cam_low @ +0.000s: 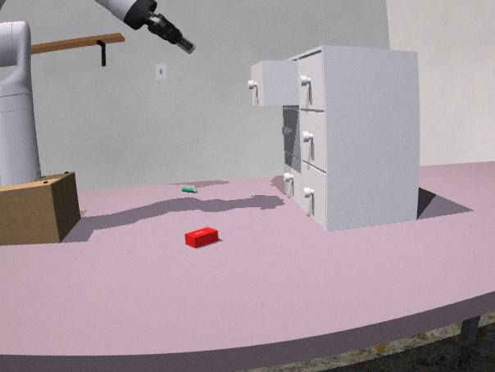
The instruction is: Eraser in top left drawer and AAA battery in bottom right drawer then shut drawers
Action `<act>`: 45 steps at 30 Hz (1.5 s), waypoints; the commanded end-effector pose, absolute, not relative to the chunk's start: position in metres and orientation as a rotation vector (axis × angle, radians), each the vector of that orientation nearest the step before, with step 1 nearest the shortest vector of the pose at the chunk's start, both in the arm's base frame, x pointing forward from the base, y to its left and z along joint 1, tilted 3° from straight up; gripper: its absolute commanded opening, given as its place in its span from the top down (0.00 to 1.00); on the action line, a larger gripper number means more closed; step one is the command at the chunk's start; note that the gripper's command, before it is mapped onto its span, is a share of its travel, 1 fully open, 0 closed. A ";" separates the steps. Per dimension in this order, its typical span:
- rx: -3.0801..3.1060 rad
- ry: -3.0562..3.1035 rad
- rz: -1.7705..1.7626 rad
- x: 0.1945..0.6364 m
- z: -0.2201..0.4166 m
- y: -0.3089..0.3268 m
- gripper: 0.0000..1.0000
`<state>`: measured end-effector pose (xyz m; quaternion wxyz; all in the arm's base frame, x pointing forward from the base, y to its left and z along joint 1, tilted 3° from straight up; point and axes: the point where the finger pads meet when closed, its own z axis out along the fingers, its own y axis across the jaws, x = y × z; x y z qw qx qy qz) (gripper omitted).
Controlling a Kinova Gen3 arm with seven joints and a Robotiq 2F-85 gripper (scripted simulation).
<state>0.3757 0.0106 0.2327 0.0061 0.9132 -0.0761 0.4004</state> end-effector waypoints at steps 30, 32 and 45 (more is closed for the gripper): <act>2.858 -0.250 1.247 0.388 0.218 0.007 1.00; 2.858 -0.250 1.247 0.388 0.218 0.007 1.00; 2.862 -0.253 1.239 0.398 0.205 0.007 1.00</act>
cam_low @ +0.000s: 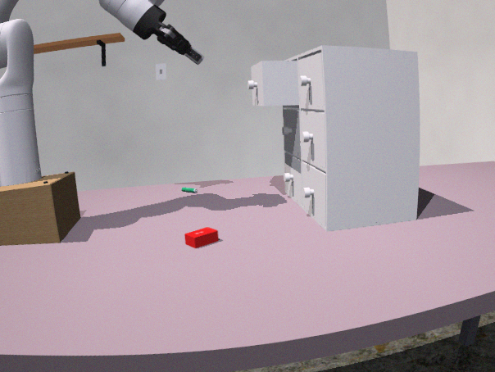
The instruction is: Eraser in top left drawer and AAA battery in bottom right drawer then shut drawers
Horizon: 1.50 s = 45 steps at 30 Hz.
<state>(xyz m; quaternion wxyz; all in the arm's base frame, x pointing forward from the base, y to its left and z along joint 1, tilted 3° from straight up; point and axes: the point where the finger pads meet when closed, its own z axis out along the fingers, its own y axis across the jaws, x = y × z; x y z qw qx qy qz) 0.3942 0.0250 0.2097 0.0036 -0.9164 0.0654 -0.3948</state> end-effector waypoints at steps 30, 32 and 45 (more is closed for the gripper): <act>-2.879 0.261 -1.245 0.427 0.159 0.003 1.00; -2.877 0.261 -1.247 0.429 0.157 0.003 1.00; -2.884 0.250 -1.271 0.436 0.150 0.003 1.00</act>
